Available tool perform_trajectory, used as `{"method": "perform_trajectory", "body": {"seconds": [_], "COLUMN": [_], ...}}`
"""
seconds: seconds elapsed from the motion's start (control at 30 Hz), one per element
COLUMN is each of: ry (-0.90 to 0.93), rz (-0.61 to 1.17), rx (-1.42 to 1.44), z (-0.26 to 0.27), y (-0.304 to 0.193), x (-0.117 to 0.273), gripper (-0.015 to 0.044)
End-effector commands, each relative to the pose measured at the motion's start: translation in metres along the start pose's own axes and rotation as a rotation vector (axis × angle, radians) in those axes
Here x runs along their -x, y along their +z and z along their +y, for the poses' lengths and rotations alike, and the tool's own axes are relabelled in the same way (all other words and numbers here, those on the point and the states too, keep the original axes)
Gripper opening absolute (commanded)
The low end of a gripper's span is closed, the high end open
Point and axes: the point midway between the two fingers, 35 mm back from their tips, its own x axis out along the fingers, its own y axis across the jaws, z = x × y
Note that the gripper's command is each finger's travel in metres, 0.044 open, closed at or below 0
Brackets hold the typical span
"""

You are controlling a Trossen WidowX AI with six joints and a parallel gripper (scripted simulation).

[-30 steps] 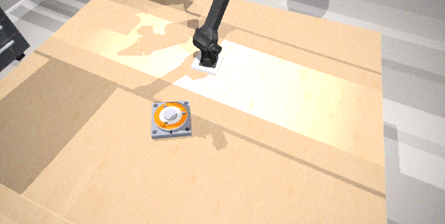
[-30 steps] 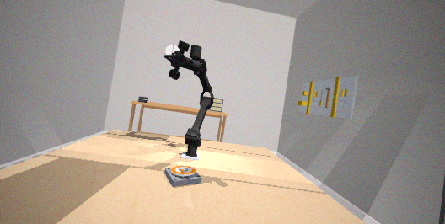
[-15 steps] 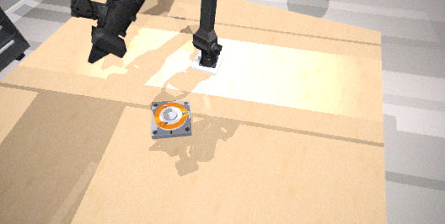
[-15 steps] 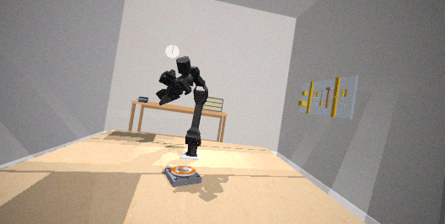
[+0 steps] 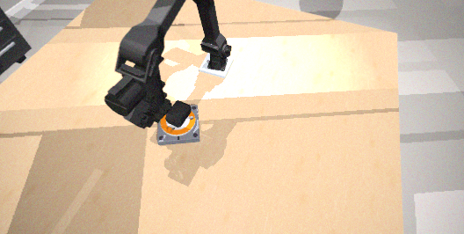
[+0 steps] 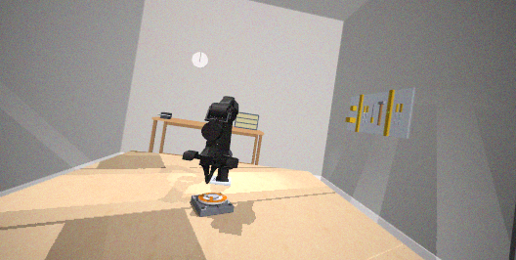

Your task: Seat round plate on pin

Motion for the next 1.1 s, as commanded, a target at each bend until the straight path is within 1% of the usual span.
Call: {"method": "perform_trajectory", "body": {"seconds": [0.0, 0.27, 0.63, 1.07], "ry": [0.026, 0.026, 0.026, 0.027], "rz": [0.067, 0.067, 0.067, 0.067], "rx": [0.09, 0.09, 0.09, 0.09], "z": [0.005, 0.001, 0.003, 0.016], "y": [-0.009, -0.01, -0.013, -0.009], "x": [-0.01, -0.013, -0.057, -0.058], "gripper": [0.0, 0.0, 0.0, 0.0]}}
